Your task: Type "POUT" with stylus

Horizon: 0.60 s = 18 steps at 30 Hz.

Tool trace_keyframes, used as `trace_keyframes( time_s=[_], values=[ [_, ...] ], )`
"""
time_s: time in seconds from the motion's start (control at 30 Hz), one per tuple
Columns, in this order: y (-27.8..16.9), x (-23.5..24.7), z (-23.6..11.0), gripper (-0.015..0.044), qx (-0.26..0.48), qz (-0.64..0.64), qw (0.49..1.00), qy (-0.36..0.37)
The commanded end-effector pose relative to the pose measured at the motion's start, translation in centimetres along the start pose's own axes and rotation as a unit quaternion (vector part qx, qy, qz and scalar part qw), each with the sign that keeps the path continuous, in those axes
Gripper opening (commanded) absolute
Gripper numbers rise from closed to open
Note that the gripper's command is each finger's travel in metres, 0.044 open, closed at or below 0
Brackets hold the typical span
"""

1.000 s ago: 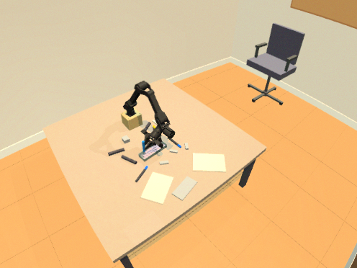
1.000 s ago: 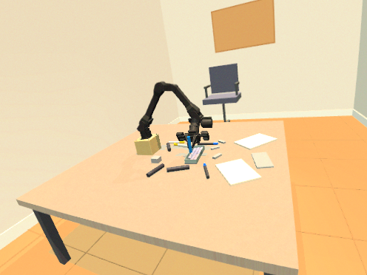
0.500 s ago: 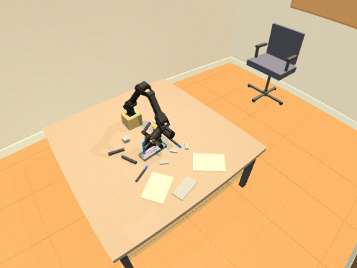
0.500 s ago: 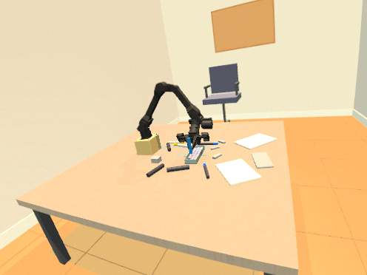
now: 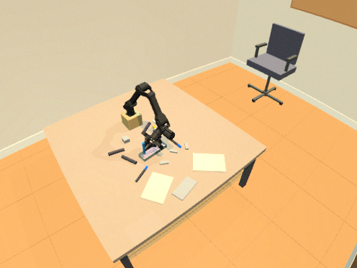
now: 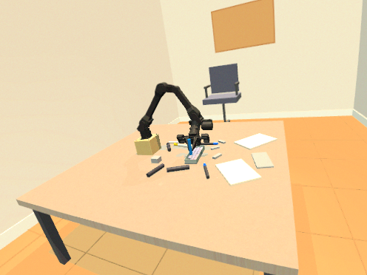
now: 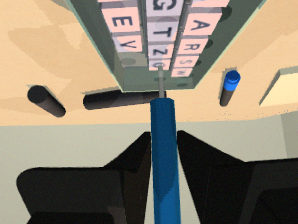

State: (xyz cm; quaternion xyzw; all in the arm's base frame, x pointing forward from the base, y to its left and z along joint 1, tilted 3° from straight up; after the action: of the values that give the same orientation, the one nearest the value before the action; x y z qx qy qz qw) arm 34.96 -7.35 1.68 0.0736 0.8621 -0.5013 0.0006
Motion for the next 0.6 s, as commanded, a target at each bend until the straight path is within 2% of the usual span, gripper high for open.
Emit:
trace_keyframes(
  time_s=[0.0,0.57],
  values=[
    [0.16,0.04,0.12,0.0081,0.002,-0.002,1.000,0.000],
    [-0.20,-0.03,-0.09,0.0081,0.002,-0.002,1.000,0.000]
  ],
)
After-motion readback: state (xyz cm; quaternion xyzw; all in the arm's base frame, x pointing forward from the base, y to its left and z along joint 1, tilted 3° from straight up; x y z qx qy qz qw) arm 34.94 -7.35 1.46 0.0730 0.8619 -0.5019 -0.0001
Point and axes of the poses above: the point midway between the two fingers, 35 mm back from their tips, its own z axis out along the fingers, its own x axis across the jaws, y = z × x, the point moved 8 cm from there along -z, back along the fingers, and after that the axes turned 6 degrees about z, right-handed, at the moved point
